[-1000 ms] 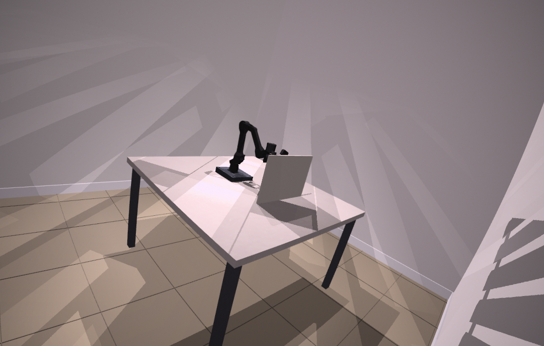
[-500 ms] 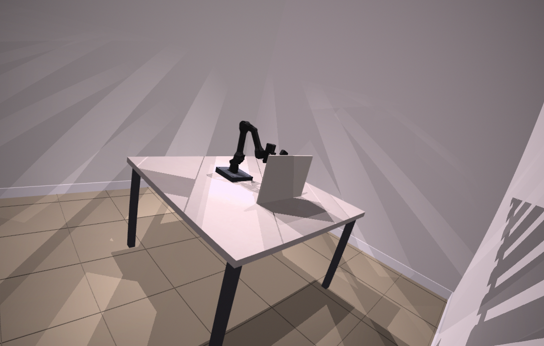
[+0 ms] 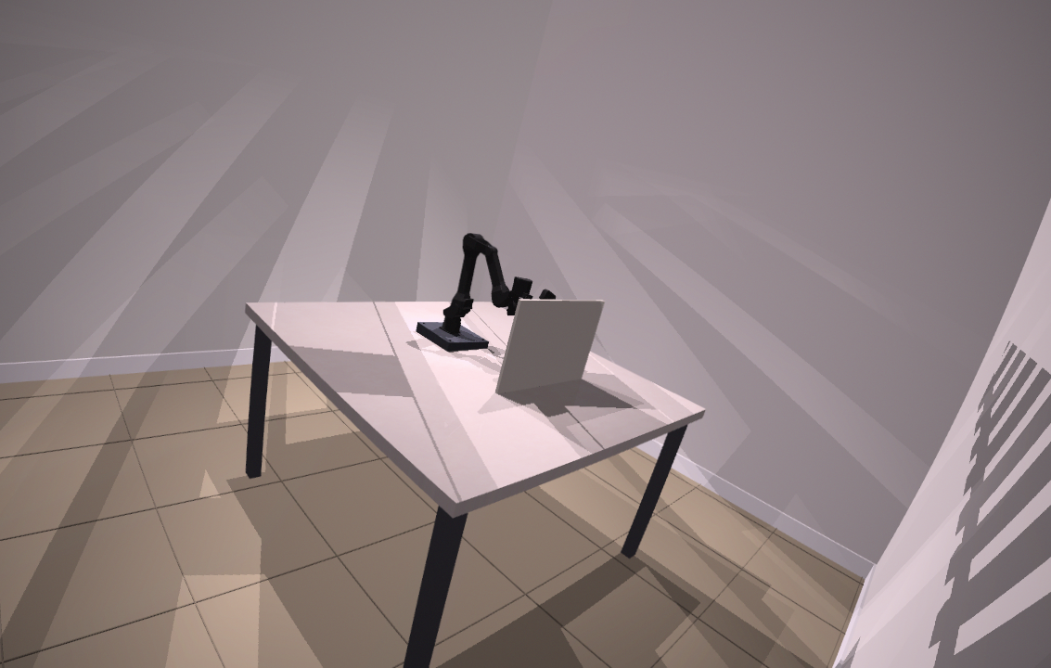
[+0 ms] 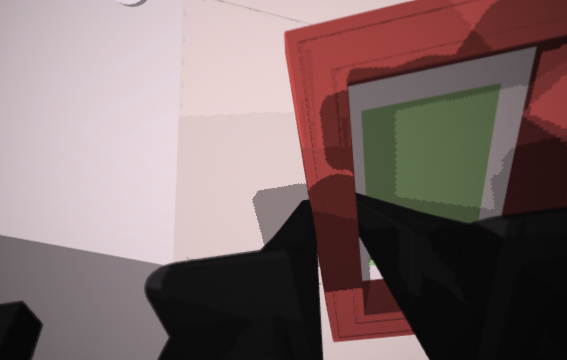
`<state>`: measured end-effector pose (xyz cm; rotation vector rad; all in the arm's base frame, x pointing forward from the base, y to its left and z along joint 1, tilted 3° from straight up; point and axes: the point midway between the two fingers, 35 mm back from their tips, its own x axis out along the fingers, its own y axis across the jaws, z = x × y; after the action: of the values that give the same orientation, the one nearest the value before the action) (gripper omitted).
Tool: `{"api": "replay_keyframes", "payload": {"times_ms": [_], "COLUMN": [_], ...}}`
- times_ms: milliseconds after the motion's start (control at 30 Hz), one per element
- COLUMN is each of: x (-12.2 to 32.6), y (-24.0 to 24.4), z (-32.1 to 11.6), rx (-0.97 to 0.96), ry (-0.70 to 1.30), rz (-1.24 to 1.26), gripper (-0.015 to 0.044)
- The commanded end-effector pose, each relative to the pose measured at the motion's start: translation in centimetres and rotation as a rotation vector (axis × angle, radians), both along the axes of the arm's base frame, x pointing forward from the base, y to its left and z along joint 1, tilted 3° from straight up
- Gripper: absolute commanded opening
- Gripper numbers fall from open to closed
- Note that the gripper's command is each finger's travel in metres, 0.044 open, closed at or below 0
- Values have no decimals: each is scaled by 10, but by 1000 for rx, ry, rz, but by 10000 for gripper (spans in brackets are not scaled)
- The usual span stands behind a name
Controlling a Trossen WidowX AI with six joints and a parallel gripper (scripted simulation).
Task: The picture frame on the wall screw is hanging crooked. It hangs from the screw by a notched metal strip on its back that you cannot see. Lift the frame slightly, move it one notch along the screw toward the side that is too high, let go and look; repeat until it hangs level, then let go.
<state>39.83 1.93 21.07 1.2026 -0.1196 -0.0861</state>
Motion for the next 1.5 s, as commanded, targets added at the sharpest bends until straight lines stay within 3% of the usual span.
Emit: {"api": "replay_keyframes", "payload": {"times_ms": [0,567,1467], "x": [0,0,0], "y": [0,0,0], "z": [-2,-1,0], "rx": [2,5,171], "ry": [3,0,-22], "rz": [1,1,8], "gripper": [0,0,0]}}
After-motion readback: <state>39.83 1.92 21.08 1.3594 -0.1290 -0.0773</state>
